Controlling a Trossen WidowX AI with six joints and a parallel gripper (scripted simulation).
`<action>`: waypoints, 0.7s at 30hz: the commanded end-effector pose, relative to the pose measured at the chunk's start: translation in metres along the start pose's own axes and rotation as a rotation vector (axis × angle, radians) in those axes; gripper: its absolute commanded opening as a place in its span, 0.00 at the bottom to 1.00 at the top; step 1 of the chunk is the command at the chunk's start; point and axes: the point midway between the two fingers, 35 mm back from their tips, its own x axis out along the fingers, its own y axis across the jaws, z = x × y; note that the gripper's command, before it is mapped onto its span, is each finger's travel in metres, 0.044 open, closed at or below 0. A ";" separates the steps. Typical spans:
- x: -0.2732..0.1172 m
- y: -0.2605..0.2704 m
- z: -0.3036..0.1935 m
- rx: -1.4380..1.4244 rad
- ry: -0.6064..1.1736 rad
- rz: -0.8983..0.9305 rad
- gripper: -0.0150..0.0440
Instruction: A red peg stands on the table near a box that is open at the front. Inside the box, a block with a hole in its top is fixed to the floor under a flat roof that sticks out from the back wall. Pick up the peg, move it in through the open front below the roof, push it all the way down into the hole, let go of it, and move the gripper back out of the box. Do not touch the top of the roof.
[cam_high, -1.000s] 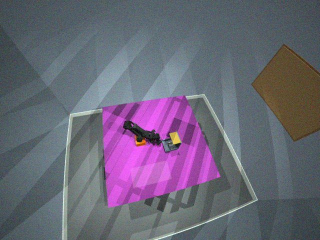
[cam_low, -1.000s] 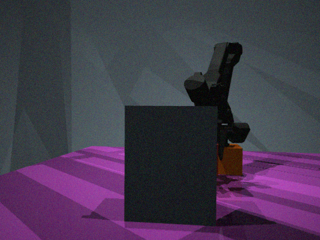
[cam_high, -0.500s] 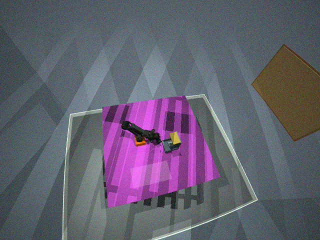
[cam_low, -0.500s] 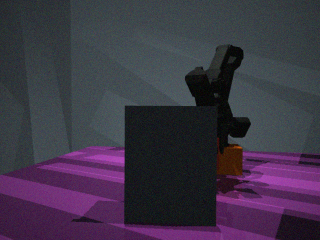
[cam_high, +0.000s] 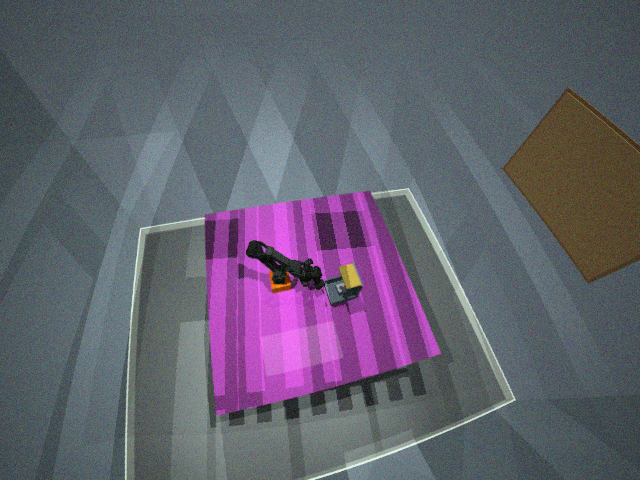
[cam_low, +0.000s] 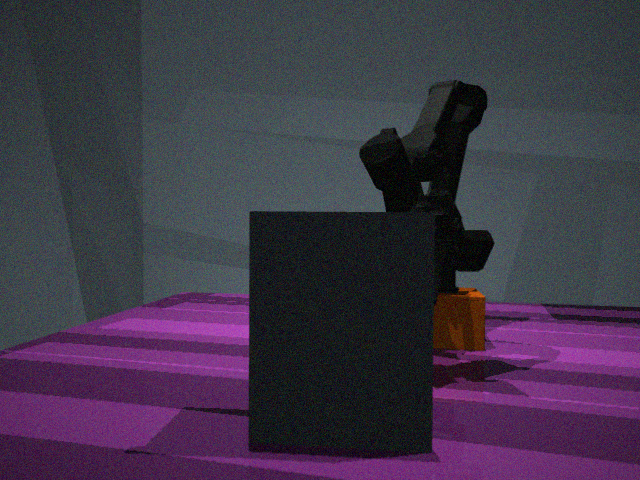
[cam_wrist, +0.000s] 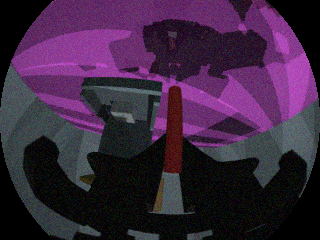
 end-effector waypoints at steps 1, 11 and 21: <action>0.001 0.005 -0.006 -0.008 0.008 0.001 0.25; 0.004 0.018 -0.013 -0.005 0.007 0.006 0.25; 0.008 0.032 -0.019 -0.002 0.007 0.010 0.25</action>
